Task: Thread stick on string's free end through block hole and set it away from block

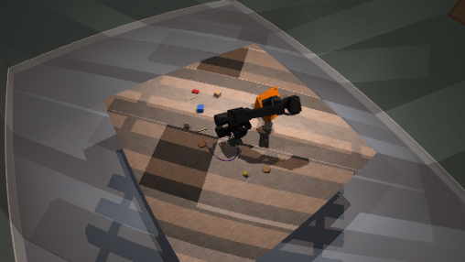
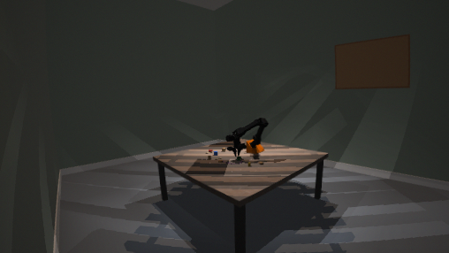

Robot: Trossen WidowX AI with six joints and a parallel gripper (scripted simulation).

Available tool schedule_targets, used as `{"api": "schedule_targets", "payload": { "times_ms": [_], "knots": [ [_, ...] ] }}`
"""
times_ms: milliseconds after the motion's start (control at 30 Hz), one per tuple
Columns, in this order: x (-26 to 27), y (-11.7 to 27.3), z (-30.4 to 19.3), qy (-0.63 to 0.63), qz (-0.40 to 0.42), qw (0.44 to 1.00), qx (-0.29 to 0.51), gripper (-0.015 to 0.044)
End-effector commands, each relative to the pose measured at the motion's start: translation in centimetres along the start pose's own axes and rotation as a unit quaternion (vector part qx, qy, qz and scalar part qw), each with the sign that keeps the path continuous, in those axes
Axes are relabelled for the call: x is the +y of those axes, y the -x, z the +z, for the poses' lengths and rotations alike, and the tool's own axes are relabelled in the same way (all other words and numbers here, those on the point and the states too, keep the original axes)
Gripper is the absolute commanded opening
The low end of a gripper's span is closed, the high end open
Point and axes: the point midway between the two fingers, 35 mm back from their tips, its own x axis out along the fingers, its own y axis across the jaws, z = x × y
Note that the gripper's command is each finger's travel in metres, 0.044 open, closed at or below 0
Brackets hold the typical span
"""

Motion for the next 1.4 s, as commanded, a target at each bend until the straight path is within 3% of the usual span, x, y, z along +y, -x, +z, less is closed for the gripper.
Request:
{"api": "schedule_targets", "payload": {
  "times_ms": [0, 567, 733, 1367],
  "knots": [
    [0.33, -0.9, -0.08, -0.005, 0.003, 1.0, -0.002, 0.0121],
    [0.47, -1.78, -0.05, -0.005, 0.004, 1.0, -0.003, 0.0121],
    [0.32, -1.66, -0.01, -0.001, 0.002, 1.0, -0.002, 0.0],
    [0.23, -1.86, -0.08, 0.012, -0.001, 0.999, -0.044, 0.0]
  ]
}}
